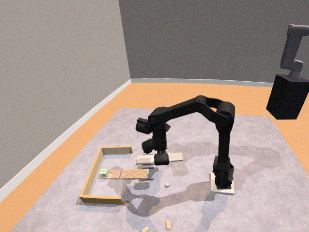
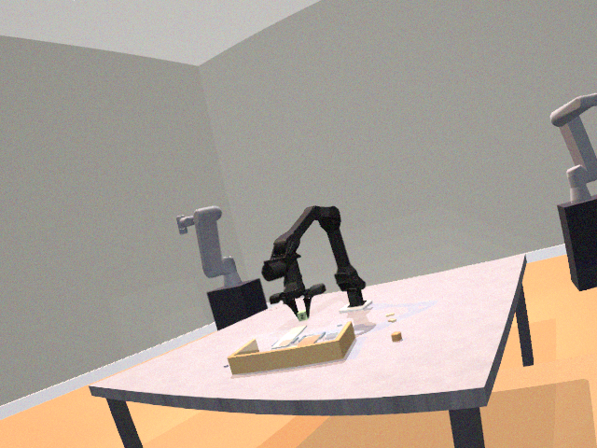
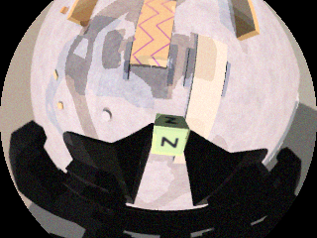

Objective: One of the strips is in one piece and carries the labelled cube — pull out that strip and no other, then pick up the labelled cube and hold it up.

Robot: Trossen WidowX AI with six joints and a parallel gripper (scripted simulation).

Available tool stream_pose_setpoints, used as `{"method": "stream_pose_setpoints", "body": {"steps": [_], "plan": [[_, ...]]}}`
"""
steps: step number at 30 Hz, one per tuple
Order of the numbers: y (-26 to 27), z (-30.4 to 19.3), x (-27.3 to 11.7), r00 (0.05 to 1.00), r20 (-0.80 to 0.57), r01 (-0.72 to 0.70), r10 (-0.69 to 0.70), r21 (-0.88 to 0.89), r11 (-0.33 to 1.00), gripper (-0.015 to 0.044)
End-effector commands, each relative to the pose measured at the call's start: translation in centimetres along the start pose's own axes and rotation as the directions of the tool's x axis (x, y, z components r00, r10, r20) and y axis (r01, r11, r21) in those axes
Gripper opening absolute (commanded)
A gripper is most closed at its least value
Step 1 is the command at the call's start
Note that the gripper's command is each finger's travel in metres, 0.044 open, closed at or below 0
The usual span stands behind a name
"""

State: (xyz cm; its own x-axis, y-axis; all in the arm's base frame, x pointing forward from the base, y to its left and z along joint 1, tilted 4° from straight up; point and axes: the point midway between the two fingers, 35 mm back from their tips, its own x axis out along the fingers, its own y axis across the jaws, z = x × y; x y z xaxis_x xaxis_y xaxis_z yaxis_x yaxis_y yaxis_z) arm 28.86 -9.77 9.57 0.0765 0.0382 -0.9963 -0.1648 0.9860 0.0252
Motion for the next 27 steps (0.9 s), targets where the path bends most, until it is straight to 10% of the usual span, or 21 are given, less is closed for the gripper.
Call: {"method": "stream_pose_setpoints", "body": {"steps": [1, 27], "plan": [[0.1, -0.3, -0.2, 1.000, -0.001, 0.003, -0.003, -0.005, 1.000, 0.0000], [0.1, -0.3, -3.5, 1.000, -0.001, 0.003, -0.003, -0.005, 1.000, 0.0000]]}}
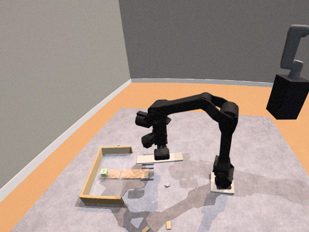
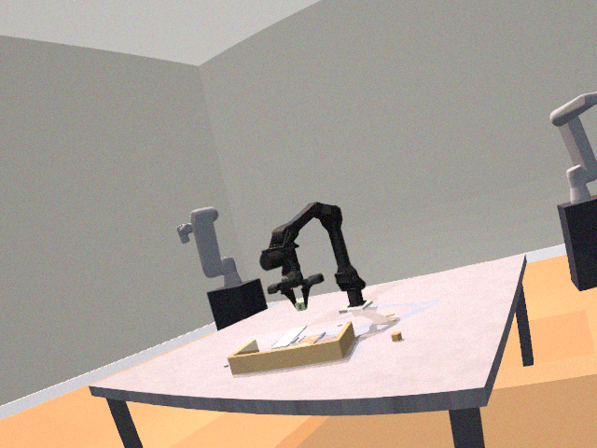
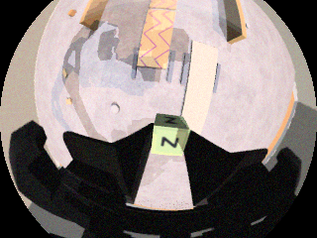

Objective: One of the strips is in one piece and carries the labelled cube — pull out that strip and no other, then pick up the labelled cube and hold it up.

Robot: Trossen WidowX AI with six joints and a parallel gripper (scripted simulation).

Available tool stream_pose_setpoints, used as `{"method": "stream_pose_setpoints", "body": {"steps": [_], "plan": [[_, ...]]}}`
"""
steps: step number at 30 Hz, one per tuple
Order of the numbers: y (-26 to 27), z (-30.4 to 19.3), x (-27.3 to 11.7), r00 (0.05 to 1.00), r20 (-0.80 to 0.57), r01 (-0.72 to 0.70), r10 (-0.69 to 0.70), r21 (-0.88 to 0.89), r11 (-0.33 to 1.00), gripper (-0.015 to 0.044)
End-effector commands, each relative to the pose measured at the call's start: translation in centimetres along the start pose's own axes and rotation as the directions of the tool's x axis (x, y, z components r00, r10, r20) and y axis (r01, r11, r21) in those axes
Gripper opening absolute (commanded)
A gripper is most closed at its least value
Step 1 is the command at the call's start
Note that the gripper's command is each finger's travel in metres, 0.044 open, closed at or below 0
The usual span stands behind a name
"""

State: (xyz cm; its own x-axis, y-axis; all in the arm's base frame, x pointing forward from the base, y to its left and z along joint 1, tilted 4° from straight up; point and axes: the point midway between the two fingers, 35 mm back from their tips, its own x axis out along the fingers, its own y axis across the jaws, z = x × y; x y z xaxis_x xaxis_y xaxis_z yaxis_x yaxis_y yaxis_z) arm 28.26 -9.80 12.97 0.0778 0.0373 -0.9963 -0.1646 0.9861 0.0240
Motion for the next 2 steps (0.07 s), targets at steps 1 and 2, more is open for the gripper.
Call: {"method": "stream_pose_setpoints", "body": {"steps": [1, 2], "plan": [[-0.03, -0.04, -0.04, 1.000, -0.002, 0.002, -0.002, -0.006, 1.000, 0.0000], [-0.03, -0.04, -0.04, 1.000, -0.002, 0.002, -0.002, -0.006, 1.000, 0.0000]]}}
